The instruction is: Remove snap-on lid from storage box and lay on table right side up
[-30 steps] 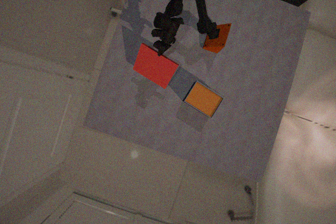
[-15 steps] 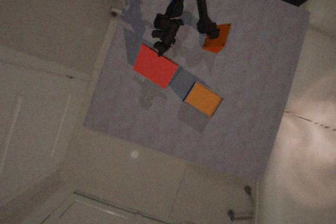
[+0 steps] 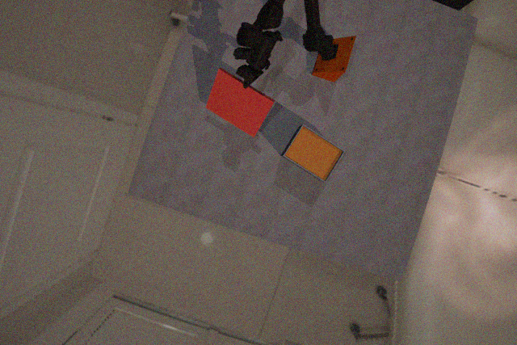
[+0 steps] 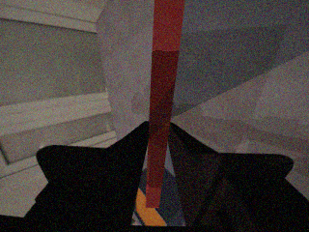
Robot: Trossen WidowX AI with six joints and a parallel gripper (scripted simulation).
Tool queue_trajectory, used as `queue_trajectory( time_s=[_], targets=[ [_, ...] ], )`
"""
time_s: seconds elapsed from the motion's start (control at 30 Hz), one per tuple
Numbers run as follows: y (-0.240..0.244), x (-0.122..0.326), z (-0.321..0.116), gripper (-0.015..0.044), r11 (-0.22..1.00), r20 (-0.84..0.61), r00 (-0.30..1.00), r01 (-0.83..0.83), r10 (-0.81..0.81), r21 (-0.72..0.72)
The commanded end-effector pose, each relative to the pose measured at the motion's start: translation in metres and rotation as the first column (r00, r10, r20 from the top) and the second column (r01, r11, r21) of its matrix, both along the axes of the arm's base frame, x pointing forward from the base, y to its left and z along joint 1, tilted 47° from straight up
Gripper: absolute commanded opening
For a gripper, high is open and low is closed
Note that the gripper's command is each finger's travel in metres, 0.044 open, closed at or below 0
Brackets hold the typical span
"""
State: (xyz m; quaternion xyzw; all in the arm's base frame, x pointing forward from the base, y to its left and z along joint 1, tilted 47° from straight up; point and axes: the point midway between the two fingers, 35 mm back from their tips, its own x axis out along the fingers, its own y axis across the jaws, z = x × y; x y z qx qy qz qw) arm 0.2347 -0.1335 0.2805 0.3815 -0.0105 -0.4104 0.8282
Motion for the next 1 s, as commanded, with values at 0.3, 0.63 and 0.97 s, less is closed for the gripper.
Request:
queue_trajectory(
  time_s=[0.3,0.63,0.97],
  targets=[
    [-0.006,0.000,-0.005,0.0000,1.000,0.009,1.000,-0.011,0.011,-0.003],
    [-0.012,-0.001,-0.010,0.0000,1.000,0.009,1.000,-0.011,0.011,-0.003],
    [-0.018,-0.001,-0.016,0.0000,1.000,0.009,1.000,-0.011,0.011,-0.004]
  ],
)
